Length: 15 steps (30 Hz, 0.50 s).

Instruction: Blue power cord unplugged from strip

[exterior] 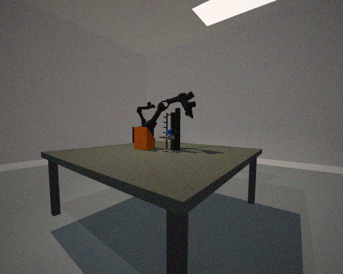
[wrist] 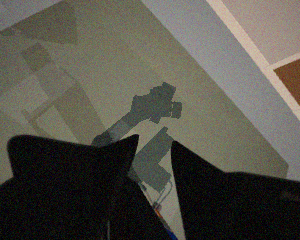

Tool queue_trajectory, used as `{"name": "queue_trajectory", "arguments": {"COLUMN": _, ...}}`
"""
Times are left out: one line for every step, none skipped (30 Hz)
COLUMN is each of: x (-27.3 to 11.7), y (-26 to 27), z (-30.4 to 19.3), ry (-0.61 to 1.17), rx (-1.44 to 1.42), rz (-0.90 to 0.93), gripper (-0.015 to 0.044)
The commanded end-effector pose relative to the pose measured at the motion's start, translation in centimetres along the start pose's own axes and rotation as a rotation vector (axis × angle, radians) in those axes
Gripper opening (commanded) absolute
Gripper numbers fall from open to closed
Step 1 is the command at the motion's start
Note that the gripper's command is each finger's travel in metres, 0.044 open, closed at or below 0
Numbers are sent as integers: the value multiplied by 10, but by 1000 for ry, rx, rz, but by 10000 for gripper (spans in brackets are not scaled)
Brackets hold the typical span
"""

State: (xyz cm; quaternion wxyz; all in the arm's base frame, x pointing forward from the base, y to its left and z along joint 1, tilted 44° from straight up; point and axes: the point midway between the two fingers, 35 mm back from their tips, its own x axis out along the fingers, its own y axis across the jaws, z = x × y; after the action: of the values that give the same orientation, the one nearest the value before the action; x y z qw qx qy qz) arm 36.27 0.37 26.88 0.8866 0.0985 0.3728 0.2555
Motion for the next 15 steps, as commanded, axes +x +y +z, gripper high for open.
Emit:
{"name": "queue_trajectory", "arguments": {"x": 16, "y": -56, "z": -15, "ry": 30, "rx": 262, "rz": -115, "gripper": 160}}
{"name": "queue_trajectory", "arguments": {"x": 18, "y": -65, "z": -19, "ry": 35, "rx": 313, "rz": -135, "gripper": 160}}
{"name": "queue_trajectory", "arguments": {"x": 18, "y": -76, "z": -25, "ry": 42, "rx": 361, "rz": -154, "gripper": 160}}
{"name": "queue_trajectory", "arguments": {"x": 18, "y": -84, "z": -29, "ry": 48, "rx": 398, "rz": -168, "gripper": 160}}
{"name": "queue_trajectory", "arguments": {"x": 19, "y": -91, "z": -35, "ry": 57, "rx": 441, "rz": -180, "gripper": 160}}
{"name": "queue_trajectory", "arguments": {"x": 20, "y": -100, "z": -42, "ry": 68, "rx": 496, "rz": -194, "gripper": 160}}
{"name": "queue_trajectory", "arguments": {"x": 21, "y": -111, "z": -52, "ry": 81, "rx": 563, "rz": -212, "gripper": 160}}
{"name": "queue_trajectory", "arguments": {"x": 21, "y": -122, "z": -62, "ry": 95, "rx": 634, "rz": -230, "gripper": 160}}
{"name": "queue_trajectory", "arguments": {"x": 23, "y": -128, "z": -72, "ry": 113, "rx": 697, "rz": -238, "gripper": 160}}
{"name": "queue_trajectory", "arguments": {"x": 24, "y": -132, "z": -79, "ry": 129, "rx": 747, "rz": -241, "gripper": 160}}
{"name": "queue_trajectory", "arguments": {"x": 26, "y": -133, "z": -86, "ry": 144, "rx": 794, "rz": -240, "gripper": 160}}
{"name": "queue_trajectory", "arguments": {"x": 27, "y": -135, "z": -94, "ry": 164, "rx": 852, "rz": -240, "gripper": 160}}
{"name": "queue_trajectory", "arguments": {"x": 29, "y": -137, "z": -104, "ry": 189, "rx": 927, "rz": -240, "gripper": 160}}
{"name": "queue_trajectory", "arguments": {"x": 32, "y": -139, "z": -119, "ry": 227, "rx": 1040, "rz": -241, "gripper": 160}}
{"name": "queue_trajectory", "arguments": {"x": 34, "y": -141, "z": -135, "ry": 270, "rx": 1164, "rz": -245, "gripper": 160}}
